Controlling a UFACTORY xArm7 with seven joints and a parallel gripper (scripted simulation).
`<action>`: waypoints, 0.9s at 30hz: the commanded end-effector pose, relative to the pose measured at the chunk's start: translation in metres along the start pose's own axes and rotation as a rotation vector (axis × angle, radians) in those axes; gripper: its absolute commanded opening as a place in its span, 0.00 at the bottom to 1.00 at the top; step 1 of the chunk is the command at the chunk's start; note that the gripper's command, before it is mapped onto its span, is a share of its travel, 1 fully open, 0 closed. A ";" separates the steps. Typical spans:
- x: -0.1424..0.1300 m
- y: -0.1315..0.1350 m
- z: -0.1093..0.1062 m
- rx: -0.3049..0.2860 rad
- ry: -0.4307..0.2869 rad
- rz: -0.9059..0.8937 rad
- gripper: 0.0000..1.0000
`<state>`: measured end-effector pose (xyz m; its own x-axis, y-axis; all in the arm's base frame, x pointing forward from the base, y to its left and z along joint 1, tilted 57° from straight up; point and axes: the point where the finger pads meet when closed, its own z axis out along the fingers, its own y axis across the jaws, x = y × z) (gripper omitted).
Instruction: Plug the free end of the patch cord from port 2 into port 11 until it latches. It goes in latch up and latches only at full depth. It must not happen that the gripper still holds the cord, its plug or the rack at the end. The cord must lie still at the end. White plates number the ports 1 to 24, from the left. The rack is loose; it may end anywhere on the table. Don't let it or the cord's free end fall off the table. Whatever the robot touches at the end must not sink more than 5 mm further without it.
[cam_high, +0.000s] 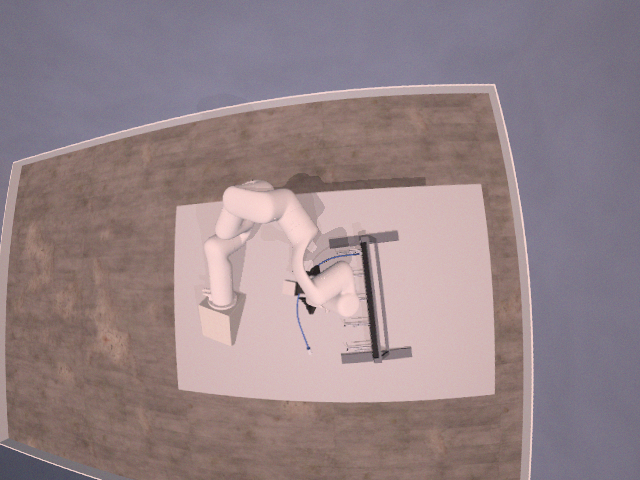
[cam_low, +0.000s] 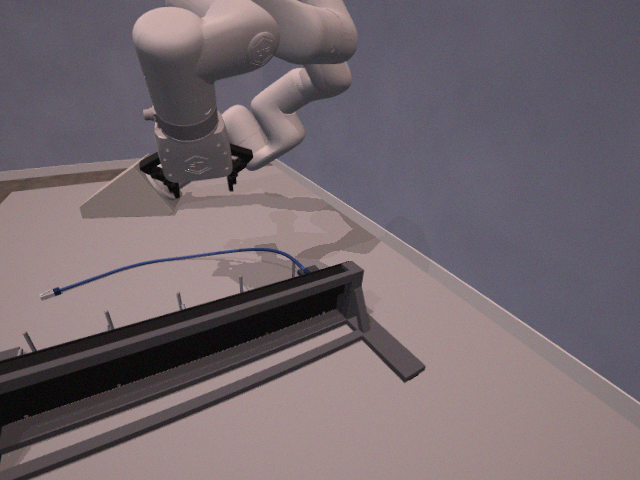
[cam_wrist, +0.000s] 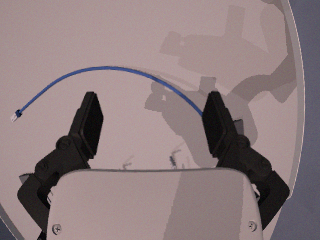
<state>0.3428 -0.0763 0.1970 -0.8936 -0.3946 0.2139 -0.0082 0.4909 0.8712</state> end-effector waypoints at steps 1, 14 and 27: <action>-0.005 -0.038 0.003 -0.038 -0.087 0.142 1.00; -0.017 -0.110 0.013 -0.112 -0.252 0.419 1.00; -0.029 -0.172 0.021 -0.179 -0.397 0.659 1.00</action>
<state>0.3554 -0.1254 0.0517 -0.8226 0.1804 0.5392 0.5606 0.4161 0.7160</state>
